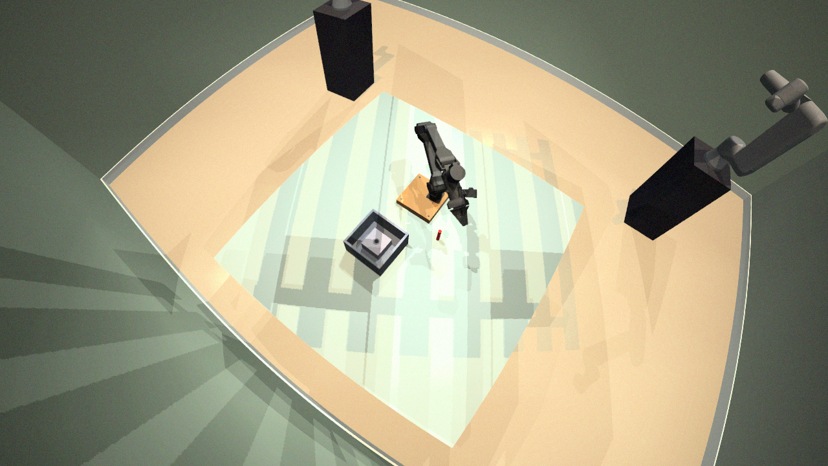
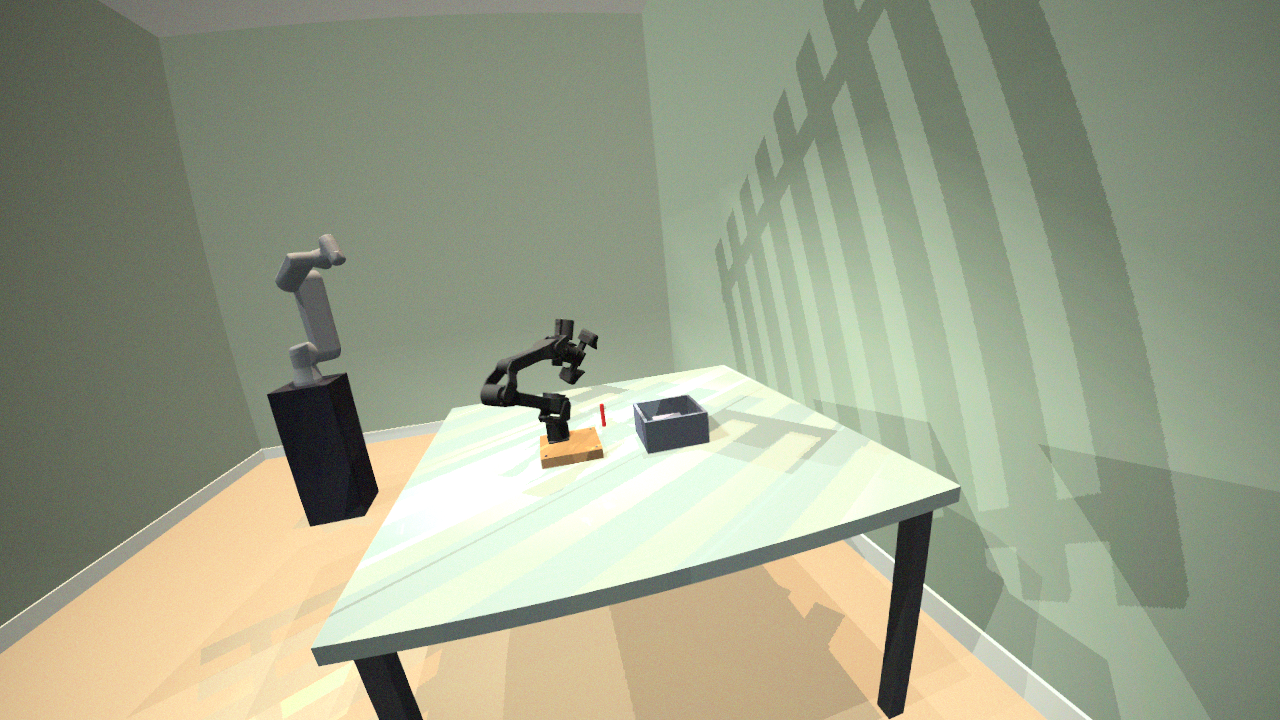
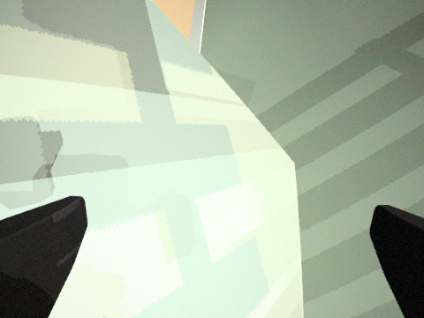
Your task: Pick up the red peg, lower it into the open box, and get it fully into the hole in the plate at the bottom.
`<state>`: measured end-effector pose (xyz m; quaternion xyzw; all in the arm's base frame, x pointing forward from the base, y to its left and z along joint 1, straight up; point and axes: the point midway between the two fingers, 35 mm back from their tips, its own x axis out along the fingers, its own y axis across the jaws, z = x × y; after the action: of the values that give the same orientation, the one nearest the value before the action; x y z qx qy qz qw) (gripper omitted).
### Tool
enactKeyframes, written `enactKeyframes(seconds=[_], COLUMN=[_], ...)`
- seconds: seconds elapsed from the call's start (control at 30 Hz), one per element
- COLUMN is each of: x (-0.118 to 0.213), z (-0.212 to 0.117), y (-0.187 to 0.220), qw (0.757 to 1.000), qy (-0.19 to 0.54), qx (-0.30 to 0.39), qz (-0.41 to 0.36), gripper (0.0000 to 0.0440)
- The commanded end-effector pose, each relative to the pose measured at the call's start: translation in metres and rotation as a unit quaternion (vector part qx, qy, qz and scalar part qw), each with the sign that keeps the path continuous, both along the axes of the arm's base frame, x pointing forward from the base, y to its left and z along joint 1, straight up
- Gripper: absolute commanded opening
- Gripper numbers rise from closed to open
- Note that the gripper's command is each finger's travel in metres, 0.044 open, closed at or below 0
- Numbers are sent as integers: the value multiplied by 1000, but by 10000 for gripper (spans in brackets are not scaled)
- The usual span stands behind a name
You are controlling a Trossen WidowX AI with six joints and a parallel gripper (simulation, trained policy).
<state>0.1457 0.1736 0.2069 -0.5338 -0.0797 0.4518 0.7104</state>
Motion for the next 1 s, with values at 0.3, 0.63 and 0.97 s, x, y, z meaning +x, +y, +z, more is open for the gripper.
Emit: enactKeyframes(seconds=[0.3, 0.63, 0.97], x=[10, 12, 10], z=[-19, -36, -51], y=[-20, -36, -50], qw=[977, 925, 846], qy=[162, 281, 382], qx=[50, 92, 133], qz=[-131, -239, -348], gripper=[440, 440, 440])
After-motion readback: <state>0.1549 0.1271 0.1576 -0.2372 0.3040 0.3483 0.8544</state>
